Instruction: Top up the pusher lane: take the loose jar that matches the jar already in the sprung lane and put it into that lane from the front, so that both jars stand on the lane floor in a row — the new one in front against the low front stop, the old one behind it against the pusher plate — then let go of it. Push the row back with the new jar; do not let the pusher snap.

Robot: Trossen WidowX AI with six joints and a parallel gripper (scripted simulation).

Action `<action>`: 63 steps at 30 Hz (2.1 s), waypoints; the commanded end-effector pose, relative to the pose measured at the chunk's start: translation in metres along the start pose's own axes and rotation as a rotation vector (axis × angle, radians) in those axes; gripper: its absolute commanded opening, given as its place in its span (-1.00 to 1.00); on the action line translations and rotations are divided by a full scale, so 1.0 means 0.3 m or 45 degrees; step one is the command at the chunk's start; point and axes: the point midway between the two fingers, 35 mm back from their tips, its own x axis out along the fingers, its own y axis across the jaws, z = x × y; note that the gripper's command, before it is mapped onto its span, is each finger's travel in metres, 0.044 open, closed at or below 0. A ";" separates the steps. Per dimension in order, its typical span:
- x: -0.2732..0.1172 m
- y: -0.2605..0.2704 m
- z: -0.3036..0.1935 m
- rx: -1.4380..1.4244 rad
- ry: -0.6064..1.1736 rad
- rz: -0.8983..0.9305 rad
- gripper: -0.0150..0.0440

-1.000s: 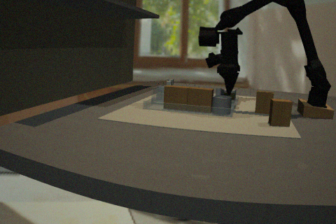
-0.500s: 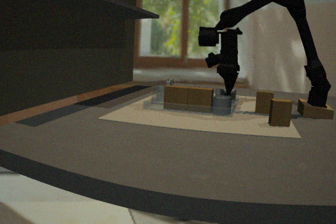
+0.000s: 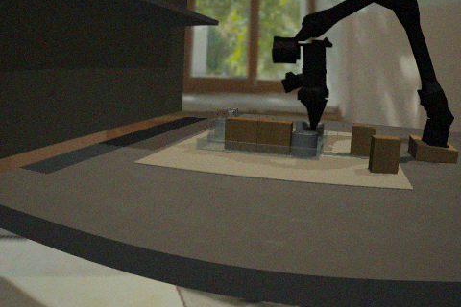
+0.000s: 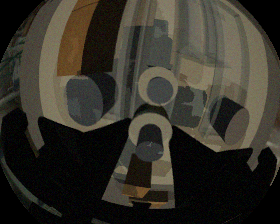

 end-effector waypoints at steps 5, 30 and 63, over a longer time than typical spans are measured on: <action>-0.013 -0.007 0.029 0.000 -0.041 -0.006 -0.49; -0.013 -0.007 0.040 0.000 -0.041 -0.006 -0.49; 0.021 -0.007 0.041 0.000 -0.041 -0.006 -0.49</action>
